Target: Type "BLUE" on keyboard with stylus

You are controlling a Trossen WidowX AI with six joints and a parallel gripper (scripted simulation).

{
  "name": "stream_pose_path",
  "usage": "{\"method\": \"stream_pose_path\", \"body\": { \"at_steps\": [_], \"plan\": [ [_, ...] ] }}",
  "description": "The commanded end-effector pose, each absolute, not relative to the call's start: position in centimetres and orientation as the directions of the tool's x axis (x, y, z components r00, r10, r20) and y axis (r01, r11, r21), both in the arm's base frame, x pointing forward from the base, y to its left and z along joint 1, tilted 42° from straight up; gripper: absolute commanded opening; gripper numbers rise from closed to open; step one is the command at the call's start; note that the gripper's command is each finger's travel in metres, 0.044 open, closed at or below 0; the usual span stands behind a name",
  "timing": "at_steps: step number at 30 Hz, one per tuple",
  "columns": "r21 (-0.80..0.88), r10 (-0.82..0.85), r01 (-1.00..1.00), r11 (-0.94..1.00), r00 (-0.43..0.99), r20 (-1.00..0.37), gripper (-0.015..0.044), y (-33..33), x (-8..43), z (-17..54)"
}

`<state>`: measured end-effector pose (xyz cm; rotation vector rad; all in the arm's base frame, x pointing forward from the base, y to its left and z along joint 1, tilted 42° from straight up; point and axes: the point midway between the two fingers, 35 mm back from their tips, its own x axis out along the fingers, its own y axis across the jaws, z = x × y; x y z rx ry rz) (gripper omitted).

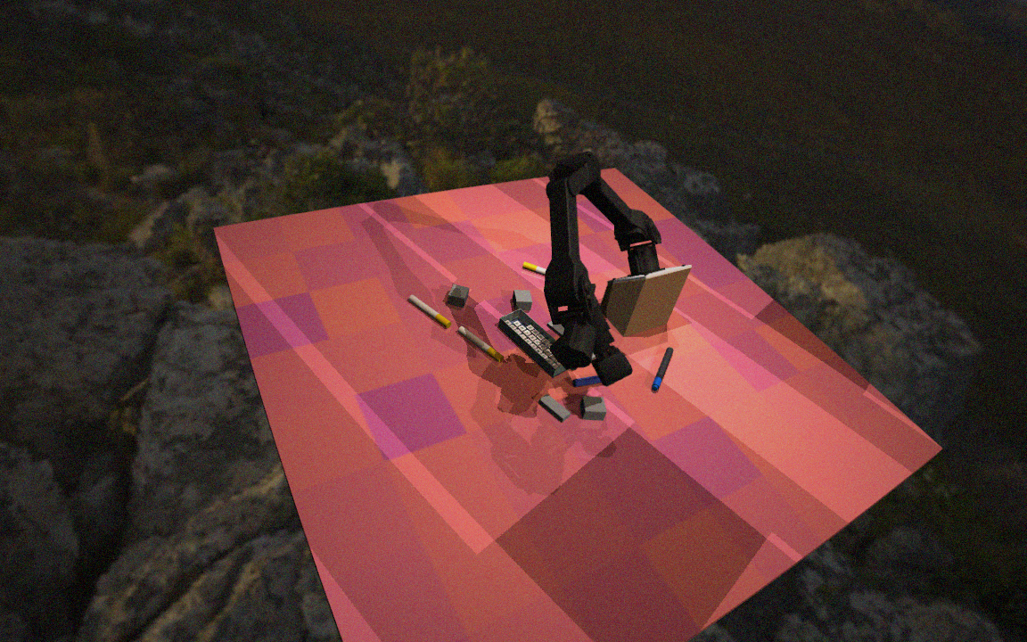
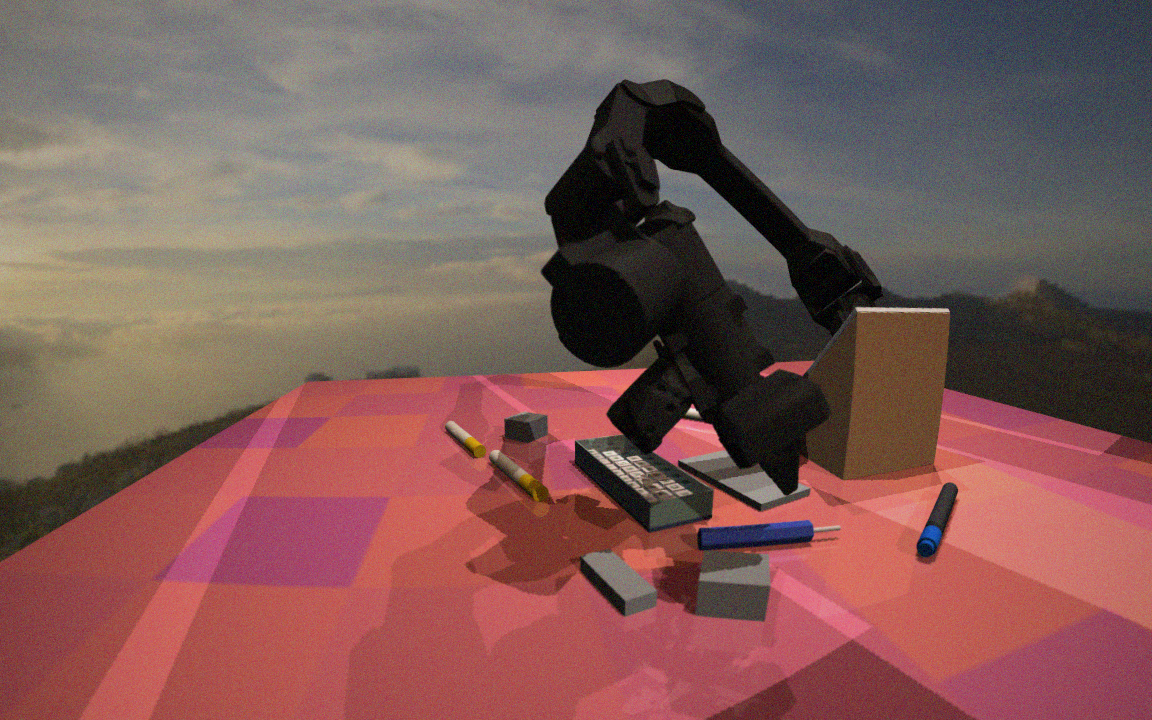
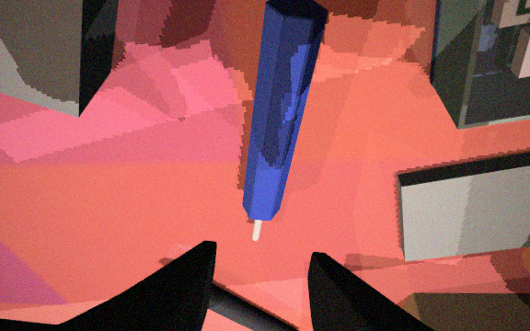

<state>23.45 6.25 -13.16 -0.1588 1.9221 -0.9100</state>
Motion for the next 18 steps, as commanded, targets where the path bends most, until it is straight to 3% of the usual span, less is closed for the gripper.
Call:
{"method": "stream_pose_path", "body": {
  "at_steps": [1, 18],
  "plan": [
    [-0.652, -0.465, 0.257, 0.713, -0.523, -0.714, 0.0150, 5.95, 23.57, -13.48],
    [-0.652, -0.465, 0.257, 0.713, -0.523, -0.714, 0.0150, 5.18, 23.41, -14.23]
  ]
}}
